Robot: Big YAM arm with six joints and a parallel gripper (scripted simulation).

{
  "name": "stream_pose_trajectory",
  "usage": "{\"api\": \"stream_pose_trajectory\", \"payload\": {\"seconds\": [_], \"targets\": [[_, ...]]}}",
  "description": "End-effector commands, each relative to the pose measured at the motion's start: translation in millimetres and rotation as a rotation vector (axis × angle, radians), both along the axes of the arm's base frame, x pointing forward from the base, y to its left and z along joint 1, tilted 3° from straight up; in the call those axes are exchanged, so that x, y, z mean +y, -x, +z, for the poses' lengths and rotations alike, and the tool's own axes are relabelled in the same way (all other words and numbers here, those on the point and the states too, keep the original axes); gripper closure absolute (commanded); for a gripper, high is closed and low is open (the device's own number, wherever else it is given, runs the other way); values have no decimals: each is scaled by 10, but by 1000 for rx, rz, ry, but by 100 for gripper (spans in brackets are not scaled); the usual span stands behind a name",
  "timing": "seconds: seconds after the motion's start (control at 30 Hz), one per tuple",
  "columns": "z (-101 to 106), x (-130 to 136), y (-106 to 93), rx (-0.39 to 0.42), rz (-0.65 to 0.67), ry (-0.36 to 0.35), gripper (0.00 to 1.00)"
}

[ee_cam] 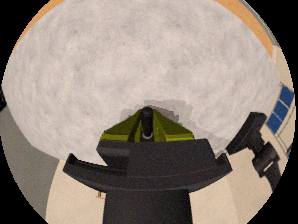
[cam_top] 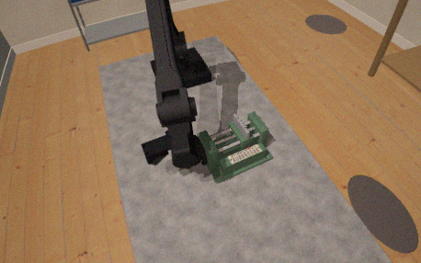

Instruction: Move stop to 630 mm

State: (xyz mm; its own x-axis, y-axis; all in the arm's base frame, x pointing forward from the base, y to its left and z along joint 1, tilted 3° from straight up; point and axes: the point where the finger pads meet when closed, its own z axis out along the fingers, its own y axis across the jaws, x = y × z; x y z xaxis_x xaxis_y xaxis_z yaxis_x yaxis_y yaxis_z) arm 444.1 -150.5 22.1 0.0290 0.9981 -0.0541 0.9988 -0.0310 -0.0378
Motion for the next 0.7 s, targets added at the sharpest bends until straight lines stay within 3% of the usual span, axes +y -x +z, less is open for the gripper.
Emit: {"api": "stream_pose_trajectory", "payload": {"seconds": [0.0, 0.67], "targets": [[220, 0, -603, -109, 9, 23, 94], [379, 11, -734, -110, 9, 23, 94]]}}
